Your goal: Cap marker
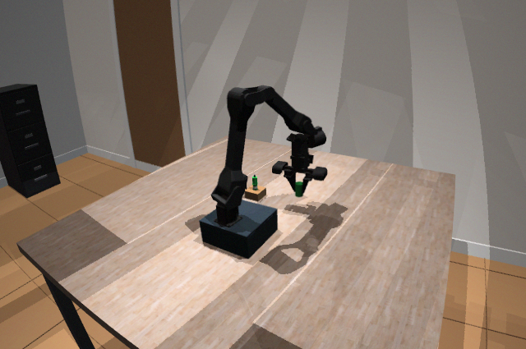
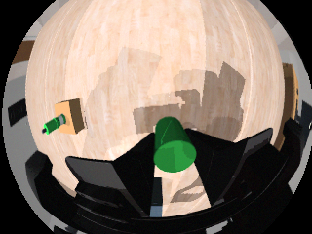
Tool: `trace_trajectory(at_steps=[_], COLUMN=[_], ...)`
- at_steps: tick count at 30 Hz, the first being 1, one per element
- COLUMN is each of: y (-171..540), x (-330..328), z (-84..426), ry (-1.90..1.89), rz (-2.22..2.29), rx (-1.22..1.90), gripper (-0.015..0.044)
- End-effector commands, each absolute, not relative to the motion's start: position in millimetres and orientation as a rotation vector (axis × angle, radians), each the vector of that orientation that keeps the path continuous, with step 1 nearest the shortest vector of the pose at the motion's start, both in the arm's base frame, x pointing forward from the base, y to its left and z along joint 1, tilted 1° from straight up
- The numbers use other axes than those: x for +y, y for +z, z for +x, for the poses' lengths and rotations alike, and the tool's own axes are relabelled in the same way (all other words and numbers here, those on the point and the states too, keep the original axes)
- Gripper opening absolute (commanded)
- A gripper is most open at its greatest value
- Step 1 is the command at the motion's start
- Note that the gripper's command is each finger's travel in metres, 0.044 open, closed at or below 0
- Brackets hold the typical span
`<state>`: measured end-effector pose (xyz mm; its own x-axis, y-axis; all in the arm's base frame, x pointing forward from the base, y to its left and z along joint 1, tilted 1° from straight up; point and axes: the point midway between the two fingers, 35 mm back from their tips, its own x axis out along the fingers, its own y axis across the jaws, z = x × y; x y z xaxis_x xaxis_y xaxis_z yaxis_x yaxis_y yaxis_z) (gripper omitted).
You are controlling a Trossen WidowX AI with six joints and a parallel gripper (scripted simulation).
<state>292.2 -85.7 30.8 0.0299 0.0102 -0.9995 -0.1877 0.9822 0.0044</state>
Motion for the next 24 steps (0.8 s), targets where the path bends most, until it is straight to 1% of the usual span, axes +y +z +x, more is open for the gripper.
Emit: trace_trajectory(at_steps=[1,24], y=[37.1,58.6], x=[-84.3,-9.9], z=[294.5,305.3], ry=[0.155,0.159], rz=[-0.15,-0.145], rx=[1.525,1.524], gripper=[0.0,0.0])
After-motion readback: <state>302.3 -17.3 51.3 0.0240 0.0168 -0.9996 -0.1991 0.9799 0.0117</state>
